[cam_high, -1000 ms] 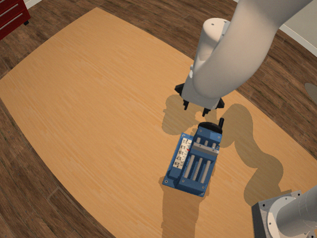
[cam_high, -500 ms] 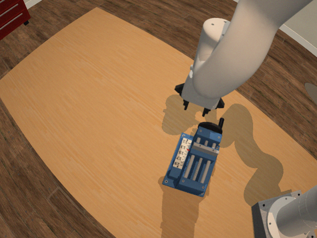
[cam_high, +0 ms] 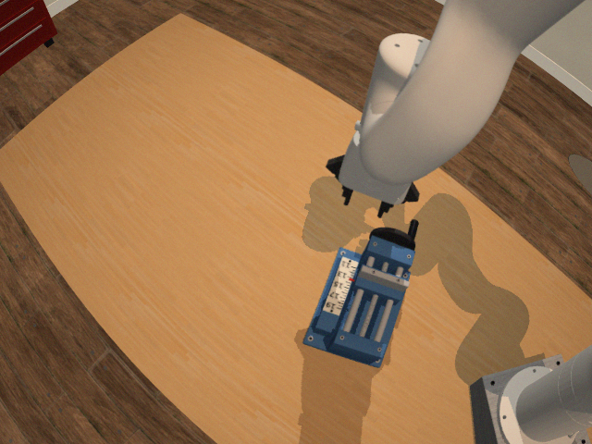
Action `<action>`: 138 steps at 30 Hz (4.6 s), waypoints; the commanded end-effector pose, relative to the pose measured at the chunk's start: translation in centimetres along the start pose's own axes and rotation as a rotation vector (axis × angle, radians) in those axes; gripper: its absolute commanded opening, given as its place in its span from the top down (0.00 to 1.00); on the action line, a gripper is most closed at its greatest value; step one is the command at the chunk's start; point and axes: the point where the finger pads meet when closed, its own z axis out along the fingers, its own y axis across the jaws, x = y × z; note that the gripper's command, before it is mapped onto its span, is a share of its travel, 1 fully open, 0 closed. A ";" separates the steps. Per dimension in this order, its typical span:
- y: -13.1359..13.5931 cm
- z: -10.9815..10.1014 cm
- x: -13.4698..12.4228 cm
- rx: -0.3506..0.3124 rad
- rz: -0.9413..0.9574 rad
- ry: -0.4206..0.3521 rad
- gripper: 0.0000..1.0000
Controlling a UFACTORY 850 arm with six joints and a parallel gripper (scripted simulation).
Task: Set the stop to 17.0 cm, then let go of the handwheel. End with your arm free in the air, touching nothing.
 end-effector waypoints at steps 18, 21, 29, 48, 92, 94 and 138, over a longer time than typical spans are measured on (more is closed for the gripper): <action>-0.1 -0.1 0.0 0.002 0.000 0.001 0.43; -0.1 -0.1 0.0 0.002 0.000 0.001 0.43; -0.1 -0.1 0.0 0.002 0.000 0.001 0.43; 10.3 0.0 3.5 0.002 0.000 0.001 0.43; 10.3 5.6 3.5 0.002 0.000 0.001 0.43; 10.3 6.2 3.5 0.002 0.000 0.001 0.43; 10.3 8.8 3.5 0.002 0.000 0.001 0.94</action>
